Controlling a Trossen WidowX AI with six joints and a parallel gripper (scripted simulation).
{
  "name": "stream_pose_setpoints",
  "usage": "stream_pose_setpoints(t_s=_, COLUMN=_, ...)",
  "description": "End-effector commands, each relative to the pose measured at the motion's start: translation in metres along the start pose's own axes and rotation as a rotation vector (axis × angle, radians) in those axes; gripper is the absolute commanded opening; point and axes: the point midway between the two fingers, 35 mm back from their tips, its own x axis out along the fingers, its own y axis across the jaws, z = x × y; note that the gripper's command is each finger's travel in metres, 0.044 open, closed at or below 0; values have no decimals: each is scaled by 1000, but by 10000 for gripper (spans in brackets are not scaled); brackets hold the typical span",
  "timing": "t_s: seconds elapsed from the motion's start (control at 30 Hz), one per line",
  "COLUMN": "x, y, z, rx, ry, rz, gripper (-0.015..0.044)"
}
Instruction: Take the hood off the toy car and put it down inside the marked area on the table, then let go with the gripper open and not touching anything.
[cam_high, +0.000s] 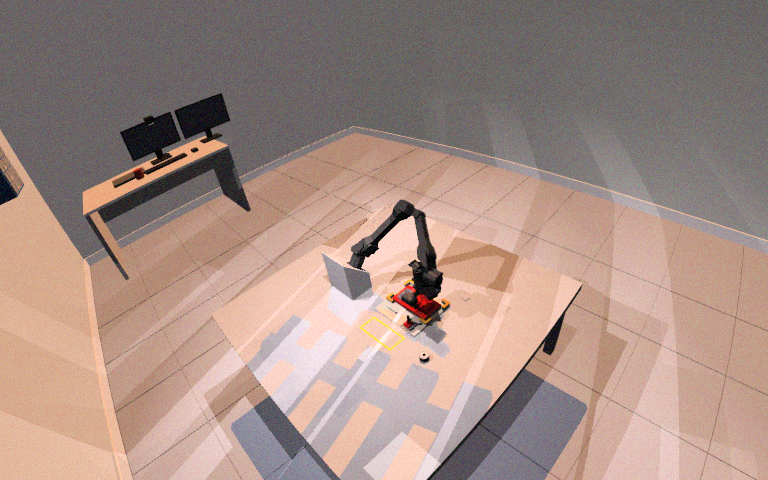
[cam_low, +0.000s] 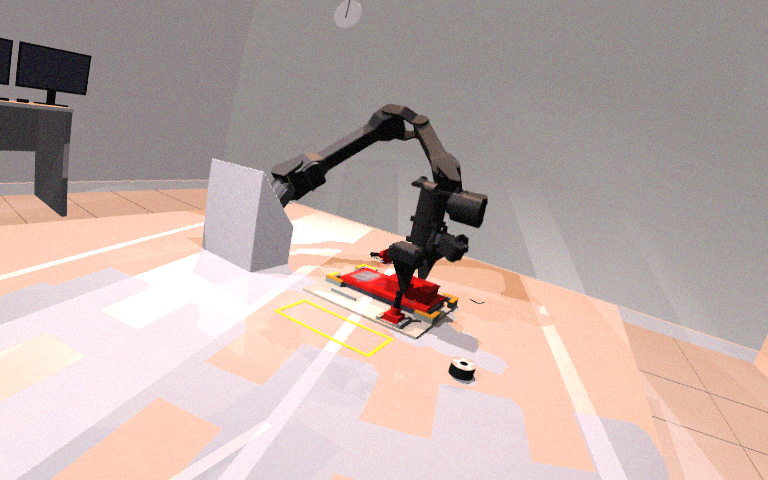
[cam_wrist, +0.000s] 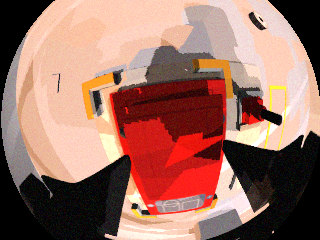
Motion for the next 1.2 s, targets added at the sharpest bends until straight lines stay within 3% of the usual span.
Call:
stream_pose_setpoints(t_s=0.0, x=0, y=0, z=0, rx=-1, ry=-1, rz=0, gripper=361)
stream_pose_setpoints(t_s=0.33, x=0, y=0, z=0, rx=-1, ry=-1, rz=0, gripper=275)
stream_pose_setpoints(t_s=0.7, x=-6, y=0, z=0, rx=-1, ry=-1, rz=0, gripper=0)
stream_pose_setpoints(t_s=1.17, x=-15, y=0, z=1, rx=0, ry=0, rz=0, gripper=0)
